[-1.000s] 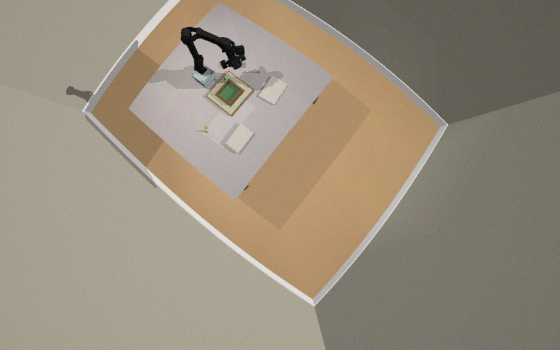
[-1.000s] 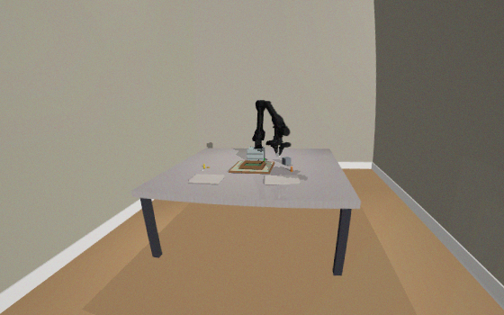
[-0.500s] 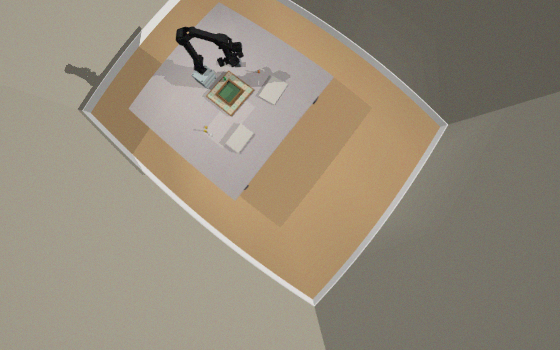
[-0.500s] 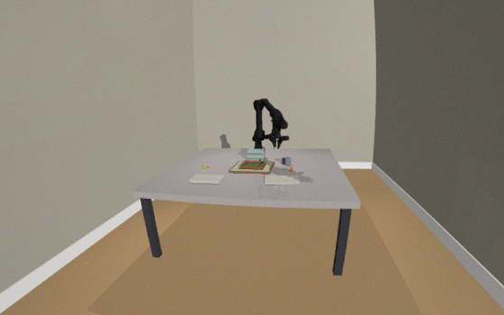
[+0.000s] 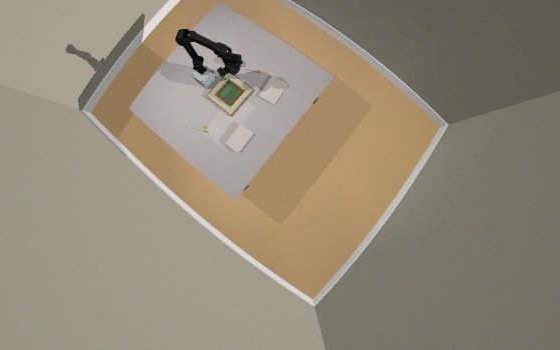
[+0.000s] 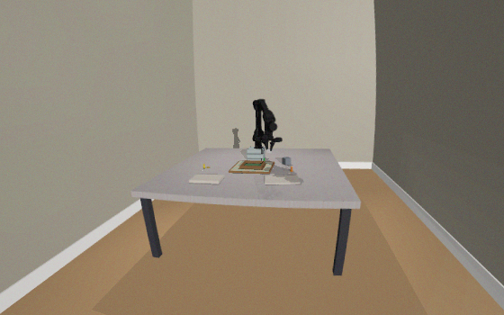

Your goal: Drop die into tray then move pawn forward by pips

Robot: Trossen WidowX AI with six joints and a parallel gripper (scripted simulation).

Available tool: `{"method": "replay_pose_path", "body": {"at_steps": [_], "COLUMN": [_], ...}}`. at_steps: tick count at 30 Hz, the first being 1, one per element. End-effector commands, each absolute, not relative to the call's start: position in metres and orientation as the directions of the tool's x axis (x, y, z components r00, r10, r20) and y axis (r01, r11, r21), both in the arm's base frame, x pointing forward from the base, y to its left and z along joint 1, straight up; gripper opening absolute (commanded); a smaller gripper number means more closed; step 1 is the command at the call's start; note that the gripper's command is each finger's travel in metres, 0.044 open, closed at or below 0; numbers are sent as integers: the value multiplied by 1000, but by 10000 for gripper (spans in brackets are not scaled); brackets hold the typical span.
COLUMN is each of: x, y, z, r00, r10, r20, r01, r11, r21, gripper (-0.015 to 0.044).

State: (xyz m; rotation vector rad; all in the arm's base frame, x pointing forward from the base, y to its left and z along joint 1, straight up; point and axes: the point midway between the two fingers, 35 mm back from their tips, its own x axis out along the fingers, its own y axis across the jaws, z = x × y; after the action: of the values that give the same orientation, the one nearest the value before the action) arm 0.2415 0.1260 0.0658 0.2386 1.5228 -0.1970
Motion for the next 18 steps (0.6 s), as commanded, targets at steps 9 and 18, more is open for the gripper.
{"method": "replay_pose_path", "body": {"at_steps": [9,18], "x": [263,273], "y": [71,29], "z": [49,40], "r00": [28,29], "r10": [10,5], "r20": [-1000,-1000], "r01": [131,26], "r11": [991,1000], "r21": [13,6], "gripper": [0,0]}}
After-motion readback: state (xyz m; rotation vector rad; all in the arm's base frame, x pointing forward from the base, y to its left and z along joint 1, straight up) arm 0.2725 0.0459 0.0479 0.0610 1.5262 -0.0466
